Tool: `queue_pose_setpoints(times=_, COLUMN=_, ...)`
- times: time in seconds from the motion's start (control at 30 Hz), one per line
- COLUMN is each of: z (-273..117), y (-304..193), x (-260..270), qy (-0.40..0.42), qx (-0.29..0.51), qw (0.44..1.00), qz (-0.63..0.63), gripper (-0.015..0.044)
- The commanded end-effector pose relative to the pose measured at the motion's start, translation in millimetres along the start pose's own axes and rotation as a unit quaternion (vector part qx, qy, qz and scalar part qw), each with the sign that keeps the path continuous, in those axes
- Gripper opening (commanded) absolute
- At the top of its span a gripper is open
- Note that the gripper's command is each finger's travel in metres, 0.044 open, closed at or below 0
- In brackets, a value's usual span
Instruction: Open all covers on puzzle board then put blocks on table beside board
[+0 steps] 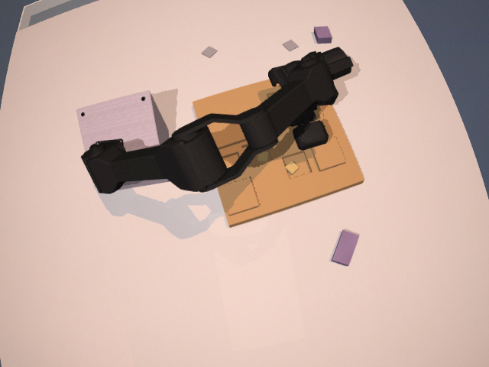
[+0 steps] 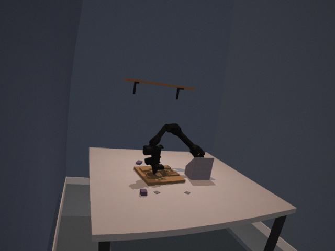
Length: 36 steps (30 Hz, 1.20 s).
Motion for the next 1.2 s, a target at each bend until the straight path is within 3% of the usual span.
queue_pose_setpoints(times=0.0, z=0, y=6, x=-6, qy=-0.003, qx=-0.001, qw=1.0, qz=-0.001, gripper=0.0)
queue_pose_setpoints(times=1.17, z=-35, y=13, x=-12, qy=-0.002, qx=-0.002, qw=1.0, qz=-0.001, gripper=0.0)
Point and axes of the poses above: the point midway between the two fingers, 35 mm back from their tips, its own z axis out along the fingers, its own x axis across the jaws, y = z × x, the point moved 4 cm from there along -z, back along the fingers, and after that the axes turned 14 degrees about -z, right-handed, at the moved point
